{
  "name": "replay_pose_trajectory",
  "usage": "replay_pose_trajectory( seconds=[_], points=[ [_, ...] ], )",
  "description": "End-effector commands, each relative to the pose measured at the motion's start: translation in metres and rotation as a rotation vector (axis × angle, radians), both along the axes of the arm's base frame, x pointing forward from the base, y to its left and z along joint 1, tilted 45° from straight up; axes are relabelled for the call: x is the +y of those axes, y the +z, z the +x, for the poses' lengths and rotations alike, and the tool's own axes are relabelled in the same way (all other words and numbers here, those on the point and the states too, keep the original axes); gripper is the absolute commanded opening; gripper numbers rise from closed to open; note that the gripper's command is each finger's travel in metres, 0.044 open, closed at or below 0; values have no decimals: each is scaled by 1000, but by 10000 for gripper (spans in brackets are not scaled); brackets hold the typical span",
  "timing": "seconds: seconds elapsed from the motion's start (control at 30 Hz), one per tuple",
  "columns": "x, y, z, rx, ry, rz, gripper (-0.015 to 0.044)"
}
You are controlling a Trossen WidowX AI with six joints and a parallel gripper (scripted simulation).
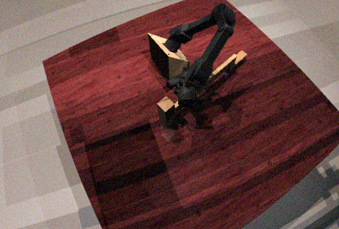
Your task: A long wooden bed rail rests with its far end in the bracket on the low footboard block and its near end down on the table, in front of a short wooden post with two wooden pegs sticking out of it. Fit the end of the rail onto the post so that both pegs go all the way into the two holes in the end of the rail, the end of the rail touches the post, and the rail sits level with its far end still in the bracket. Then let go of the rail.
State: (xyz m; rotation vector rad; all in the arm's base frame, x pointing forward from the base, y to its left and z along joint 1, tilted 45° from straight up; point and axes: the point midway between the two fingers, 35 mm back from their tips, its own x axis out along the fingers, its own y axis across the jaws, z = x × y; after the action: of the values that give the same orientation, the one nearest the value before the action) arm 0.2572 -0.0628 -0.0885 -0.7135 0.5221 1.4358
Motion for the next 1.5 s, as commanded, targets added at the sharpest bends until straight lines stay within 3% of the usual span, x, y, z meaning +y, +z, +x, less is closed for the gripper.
replay_pose_trajectory(
  seconds=[0.0, 1.47],
  points=[
    [-4, 0, 2, -8, -5, -4, 0],
    [-11, -7, 3, -8, -5, -4, 0]
  ],
)
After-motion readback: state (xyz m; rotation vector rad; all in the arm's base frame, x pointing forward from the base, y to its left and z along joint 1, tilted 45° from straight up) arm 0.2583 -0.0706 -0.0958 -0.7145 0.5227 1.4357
